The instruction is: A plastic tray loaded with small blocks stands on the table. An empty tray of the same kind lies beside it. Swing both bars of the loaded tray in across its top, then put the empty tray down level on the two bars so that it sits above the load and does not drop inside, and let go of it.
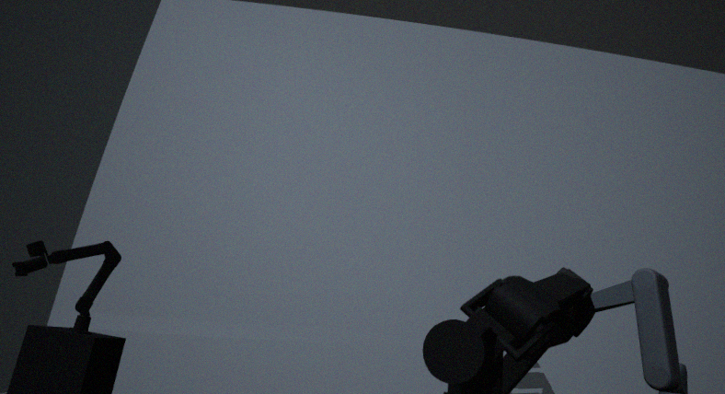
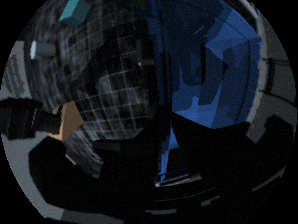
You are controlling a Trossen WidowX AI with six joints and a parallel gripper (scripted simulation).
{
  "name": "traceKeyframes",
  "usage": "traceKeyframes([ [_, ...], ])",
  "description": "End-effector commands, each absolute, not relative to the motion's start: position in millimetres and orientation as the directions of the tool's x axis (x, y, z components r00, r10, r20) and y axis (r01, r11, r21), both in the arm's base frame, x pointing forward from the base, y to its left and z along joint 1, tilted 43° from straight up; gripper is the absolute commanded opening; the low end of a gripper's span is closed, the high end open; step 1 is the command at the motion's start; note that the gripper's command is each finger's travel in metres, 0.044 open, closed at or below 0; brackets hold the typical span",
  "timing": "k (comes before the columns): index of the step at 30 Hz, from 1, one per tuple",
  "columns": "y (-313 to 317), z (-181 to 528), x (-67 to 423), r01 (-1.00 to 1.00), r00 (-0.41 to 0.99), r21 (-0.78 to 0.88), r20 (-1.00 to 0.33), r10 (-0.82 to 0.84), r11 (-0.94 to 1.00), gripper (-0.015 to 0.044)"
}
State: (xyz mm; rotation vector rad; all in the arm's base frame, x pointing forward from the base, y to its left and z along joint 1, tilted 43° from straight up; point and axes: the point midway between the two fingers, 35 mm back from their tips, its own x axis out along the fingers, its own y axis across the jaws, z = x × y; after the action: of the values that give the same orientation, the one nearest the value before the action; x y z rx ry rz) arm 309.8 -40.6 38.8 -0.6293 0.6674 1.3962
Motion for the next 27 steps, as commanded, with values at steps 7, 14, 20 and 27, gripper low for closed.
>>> traceKeyframes([
  [7,-36.6,31.0,301.9,-0.996,0.018,0.041,-0.744,0.668,0.073,0.0000],
  [14,-36.6,31.0,301.9,-0.996,0.018,0.041,-0.744,0.668,0.073,0.0000],
  [20,-36.6,31.0,301.9,-0.996,0.018,0.041,-0.744,0.668,0.073,0.0044],
  [27,-36.6,31.0,301.9,-0.996,0.018,0.041,-0.744,0.668,0.073,0.0147],
])
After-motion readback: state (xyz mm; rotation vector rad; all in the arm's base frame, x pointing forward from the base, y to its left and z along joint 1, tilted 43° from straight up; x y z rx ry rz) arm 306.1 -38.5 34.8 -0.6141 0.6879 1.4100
